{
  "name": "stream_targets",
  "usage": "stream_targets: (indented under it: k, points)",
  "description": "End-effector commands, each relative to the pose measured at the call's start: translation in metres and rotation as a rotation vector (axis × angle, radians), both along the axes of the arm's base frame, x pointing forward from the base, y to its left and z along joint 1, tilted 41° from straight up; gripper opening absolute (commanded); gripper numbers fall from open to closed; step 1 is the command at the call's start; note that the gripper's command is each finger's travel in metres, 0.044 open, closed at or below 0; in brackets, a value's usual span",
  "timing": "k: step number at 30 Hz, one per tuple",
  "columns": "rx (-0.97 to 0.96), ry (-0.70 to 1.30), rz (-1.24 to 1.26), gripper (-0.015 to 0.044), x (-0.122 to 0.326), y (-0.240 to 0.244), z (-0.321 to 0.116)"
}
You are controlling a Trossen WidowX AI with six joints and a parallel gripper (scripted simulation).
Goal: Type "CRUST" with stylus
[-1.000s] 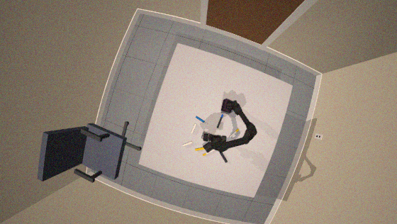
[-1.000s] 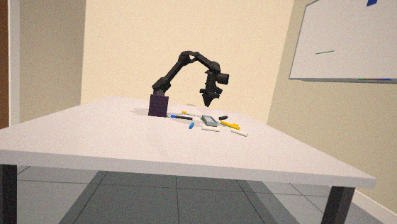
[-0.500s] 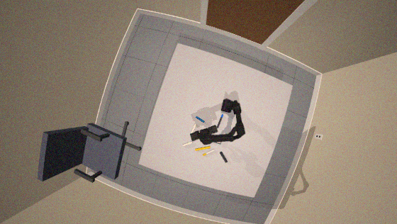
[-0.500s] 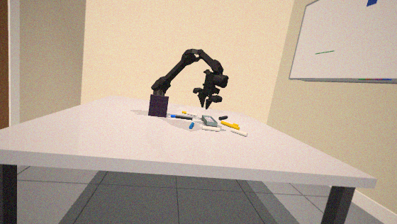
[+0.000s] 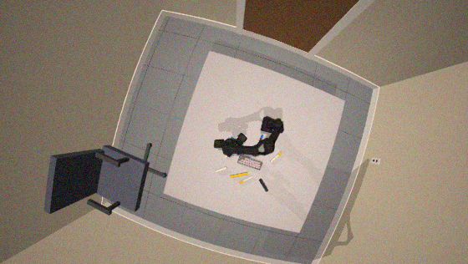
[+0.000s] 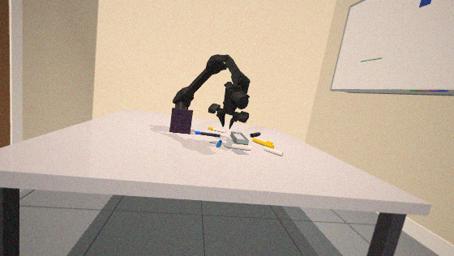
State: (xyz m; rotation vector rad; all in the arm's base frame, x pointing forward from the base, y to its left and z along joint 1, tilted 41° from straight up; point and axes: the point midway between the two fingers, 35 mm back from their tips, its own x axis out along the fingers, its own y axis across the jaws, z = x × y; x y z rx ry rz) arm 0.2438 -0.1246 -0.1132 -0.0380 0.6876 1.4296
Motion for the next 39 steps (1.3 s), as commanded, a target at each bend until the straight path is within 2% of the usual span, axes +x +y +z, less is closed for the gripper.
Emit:
stream_targets:
  k: [1, 39]
  points:
    - [0.098, -0.206, 0.056, 0.0150, -0.027, -0.007, -0.025]
    - [0.098, -0.206, 0.055, 0.0150, -0.028, 0.004, -0.035]
